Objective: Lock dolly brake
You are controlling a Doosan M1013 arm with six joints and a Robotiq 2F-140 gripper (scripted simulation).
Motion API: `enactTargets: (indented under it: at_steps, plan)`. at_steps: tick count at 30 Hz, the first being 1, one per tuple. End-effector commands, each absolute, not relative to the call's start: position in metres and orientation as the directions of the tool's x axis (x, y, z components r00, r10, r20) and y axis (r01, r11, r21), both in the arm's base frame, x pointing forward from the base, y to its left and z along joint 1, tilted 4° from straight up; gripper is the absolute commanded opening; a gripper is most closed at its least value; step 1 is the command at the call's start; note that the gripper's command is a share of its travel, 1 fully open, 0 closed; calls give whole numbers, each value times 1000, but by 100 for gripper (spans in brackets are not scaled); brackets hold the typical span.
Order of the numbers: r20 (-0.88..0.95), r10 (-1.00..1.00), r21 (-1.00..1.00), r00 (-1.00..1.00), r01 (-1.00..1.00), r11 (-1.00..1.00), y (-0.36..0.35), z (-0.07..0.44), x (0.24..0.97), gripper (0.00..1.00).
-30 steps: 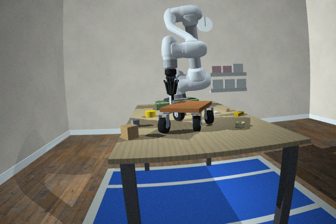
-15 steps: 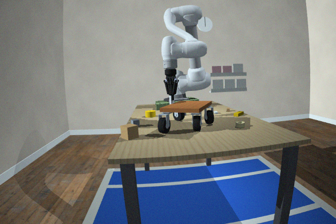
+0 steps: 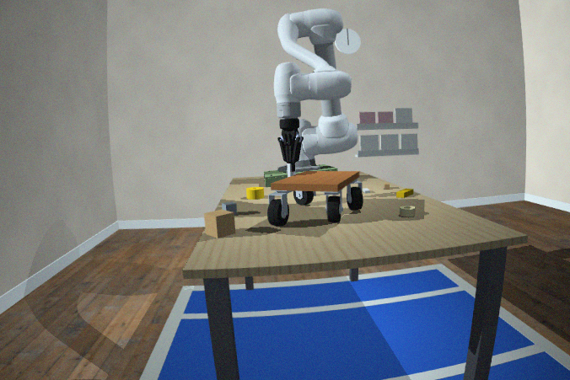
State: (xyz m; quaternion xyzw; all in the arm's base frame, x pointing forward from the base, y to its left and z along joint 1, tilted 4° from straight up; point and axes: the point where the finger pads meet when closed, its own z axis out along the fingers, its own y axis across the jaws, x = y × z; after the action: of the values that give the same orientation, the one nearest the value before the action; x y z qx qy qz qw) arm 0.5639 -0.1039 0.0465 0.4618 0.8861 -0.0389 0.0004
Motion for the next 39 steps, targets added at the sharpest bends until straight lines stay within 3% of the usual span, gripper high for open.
enactTargets:
  at_steps: [1,39]
  plan:
    - [-36,818,-68,-573,818,570,-104,46,564,0]
    - [-36,818,-68,-573,818,570,-104,40,564,0]
